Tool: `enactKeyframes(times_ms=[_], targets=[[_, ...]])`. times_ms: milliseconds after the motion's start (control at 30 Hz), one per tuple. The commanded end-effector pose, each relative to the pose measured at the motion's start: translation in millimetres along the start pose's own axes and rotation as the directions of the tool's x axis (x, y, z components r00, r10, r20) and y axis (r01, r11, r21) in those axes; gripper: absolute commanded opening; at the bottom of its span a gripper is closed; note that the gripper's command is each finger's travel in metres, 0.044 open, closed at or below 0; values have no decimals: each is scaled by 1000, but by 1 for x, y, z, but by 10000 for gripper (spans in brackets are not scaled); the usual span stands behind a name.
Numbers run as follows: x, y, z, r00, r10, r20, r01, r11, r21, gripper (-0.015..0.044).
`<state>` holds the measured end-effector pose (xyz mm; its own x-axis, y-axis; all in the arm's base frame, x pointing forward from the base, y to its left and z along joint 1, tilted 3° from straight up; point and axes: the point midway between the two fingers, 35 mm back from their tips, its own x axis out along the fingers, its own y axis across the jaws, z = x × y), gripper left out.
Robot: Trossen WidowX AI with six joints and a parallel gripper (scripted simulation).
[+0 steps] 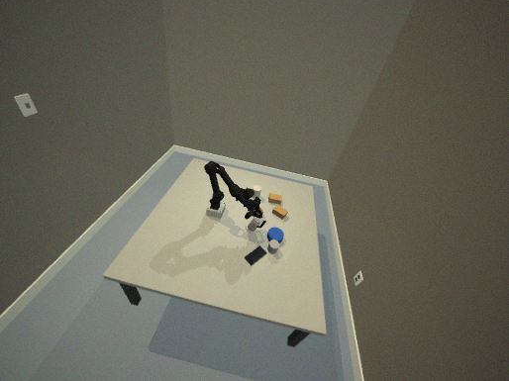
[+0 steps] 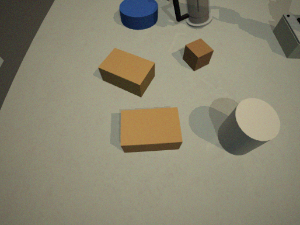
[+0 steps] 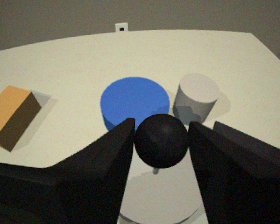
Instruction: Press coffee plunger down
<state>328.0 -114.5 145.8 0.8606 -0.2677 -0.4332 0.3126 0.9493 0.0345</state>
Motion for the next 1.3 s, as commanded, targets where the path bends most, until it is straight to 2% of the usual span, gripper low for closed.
enactKeyframes(times_ms=[0, 733, 1133, 1267], targets=[[3, 0, -6, 1000, 0, -27, 0, 1000, 10, 123], [2, 0, 0, 1000, 0, -6, 0, 1000, 1, 123], [2, 0, 0, 1000, 0, -6, 0, 1000, 1, 438], [1, 0, 1, 1000, 0, -6, 0, 1000, 1, 440]])
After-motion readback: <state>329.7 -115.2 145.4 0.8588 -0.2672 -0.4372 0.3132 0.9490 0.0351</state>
